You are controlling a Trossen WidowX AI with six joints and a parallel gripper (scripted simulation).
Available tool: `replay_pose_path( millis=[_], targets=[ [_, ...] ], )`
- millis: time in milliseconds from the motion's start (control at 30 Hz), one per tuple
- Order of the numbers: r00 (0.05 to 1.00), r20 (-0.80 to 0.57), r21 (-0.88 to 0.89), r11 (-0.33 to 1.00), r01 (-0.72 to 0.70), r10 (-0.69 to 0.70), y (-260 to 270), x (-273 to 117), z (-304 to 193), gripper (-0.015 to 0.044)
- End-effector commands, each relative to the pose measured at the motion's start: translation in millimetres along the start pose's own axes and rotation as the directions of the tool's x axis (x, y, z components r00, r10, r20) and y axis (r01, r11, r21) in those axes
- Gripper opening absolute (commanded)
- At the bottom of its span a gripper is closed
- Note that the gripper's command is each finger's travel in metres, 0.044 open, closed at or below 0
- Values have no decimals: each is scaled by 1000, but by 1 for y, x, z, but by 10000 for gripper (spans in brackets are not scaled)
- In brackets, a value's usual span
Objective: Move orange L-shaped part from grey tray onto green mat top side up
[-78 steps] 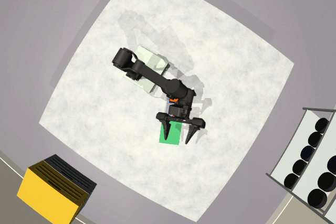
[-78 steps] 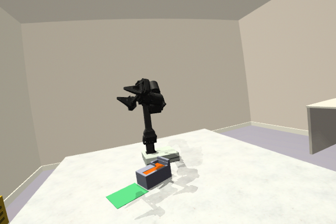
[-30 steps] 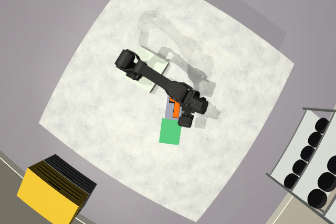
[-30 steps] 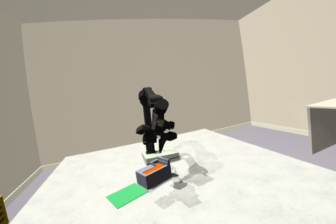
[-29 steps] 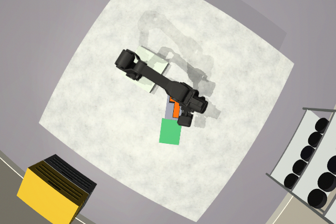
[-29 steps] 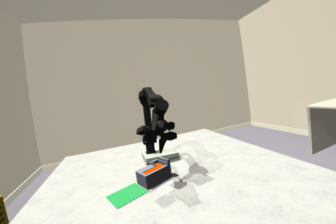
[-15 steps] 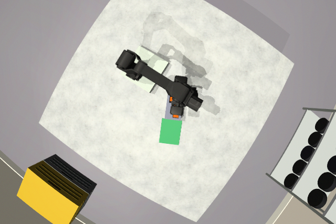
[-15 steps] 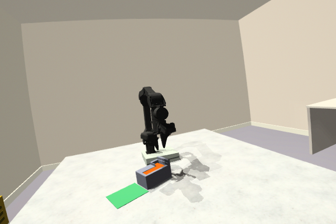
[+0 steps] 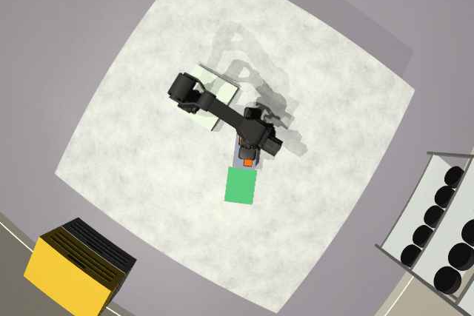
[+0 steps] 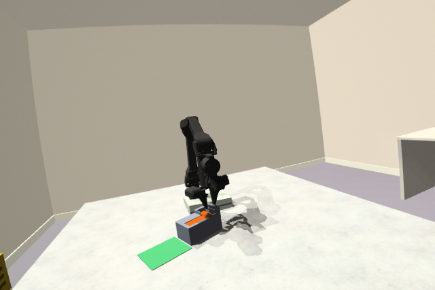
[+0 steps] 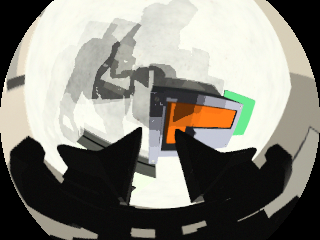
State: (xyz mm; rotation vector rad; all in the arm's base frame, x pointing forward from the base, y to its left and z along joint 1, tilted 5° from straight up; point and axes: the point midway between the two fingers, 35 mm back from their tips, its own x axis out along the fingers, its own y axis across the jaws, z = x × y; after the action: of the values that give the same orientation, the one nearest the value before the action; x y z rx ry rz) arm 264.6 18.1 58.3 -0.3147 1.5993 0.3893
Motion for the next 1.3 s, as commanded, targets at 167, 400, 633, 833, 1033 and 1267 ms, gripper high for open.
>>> replay_pose_path(
  millis=[167, 400, 633, 833, 1033, 1267],
  targets=[
    [1000, 17, 1, 1000, 1, -1, 1, 12, 2, 180],
    [1000, 17, 1, 1000, 1, -1, 1, 23, 2, 180],
    [1000, 17, 1, 1000, 1, -1, 1, 34, 2, 180],
    [1000, 17, 1, 1000, 1, -1, 1, 44, 2, 180],
    [1000, 17, 1, 1000, 1, -1, 1, 46, 2, 180],
    [1000, 14, -2, 1000, -3, 3, 2, 45, 1, 180]
  ],
)
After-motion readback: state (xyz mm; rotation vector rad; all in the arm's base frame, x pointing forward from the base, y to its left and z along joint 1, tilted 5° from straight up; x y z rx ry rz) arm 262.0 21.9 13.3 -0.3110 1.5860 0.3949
